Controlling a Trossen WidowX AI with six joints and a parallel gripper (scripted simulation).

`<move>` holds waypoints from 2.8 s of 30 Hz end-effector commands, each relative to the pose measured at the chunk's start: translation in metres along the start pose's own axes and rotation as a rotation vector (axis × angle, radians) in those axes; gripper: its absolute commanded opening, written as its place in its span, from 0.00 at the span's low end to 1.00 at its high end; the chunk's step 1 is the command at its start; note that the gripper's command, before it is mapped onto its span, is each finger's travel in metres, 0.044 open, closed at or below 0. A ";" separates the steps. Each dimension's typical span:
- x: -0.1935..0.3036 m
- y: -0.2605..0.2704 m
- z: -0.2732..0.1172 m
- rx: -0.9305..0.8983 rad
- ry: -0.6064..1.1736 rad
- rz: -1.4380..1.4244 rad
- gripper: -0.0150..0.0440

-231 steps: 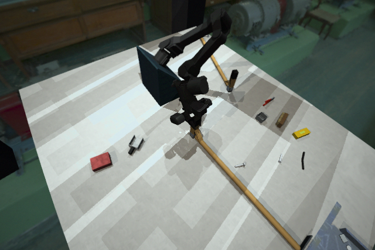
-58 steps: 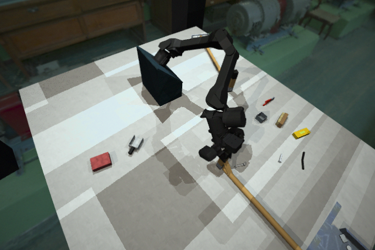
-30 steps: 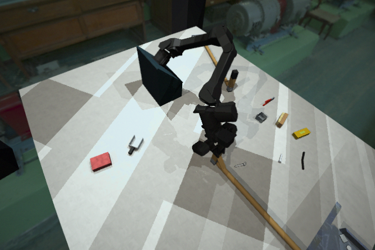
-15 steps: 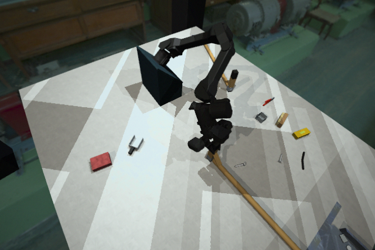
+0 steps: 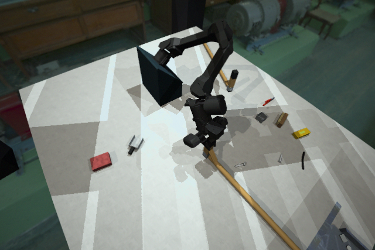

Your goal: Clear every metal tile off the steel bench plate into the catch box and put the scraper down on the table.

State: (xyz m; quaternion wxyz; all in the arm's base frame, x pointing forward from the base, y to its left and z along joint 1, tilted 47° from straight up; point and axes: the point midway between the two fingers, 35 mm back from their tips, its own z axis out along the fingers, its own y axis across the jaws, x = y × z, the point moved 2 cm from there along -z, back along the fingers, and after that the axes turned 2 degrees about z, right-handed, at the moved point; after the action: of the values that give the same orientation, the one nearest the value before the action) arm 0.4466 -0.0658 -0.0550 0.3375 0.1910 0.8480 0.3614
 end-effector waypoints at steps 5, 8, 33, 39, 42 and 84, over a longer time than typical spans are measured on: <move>0.012 -0.004 -0.012 0.005 0.000 0.009 0.25; 0.016 -0.004 -0.014 0.005 0.000 0.009 0.25; 0.048 -0.008 -0.039 0.006 -0.003 0.009 0.25; 0.056 -0.007 -0.045 0.006 -0.003 0.010 0.25; 0.059 -0.007 -0.047 0.006 -0.004 0.010 0.25; 0.099 0.006 -0.074 0.010 -0.001 0.019 0.57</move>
State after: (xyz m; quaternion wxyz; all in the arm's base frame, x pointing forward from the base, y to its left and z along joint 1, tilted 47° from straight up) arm 0.3240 -0.0412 -0.0555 0.3330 0.2008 0.8478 0.3605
